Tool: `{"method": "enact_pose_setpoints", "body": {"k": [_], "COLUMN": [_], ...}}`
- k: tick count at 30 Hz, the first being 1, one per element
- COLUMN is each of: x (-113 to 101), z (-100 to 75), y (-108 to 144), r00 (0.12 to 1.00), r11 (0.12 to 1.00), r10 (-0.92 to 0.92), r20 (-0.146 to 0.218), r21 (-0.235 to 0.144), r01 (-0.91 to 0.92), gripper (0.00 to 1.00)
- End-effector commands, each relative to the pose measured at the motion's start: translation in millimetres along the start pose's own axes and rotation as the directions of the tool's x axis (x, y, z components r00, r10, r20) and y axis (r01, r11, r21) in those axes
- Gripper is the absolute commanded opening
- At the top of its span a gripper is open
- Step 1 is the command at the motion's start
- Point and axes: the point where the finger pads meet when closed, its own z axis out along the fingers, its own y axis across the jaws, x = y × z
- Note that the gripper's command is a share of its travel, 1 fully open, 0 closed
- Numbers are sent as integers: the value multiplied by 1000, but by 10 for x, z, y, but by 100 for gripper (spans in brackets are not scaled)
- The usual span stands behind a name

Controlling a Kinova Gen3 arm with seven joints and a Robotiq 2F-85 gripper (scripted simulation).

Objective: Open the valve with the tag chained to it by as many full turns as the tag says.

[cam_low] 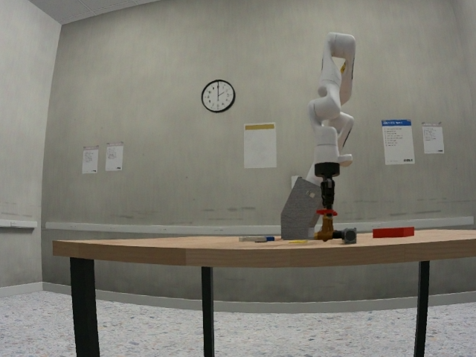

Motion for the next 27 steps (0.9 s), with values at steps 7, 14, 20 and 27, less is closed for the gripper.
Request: {"method": "enact_pose_setpoints", "body": {"k": [7,14,20,27], "x": [-3,-3,-3,-3], "z": [-7,-7,-7,-7], "y": [8,7,8,8], "r00": [1000,999,995,969], "r11": [1000,999,995,969], "r10": [-5,-47,-100,-248], "r20": [1,1,1,1], "r21": [-2,-2,-2,-2], "r01": [5,47,100,248], "gripper": [52,52,52,52]}}
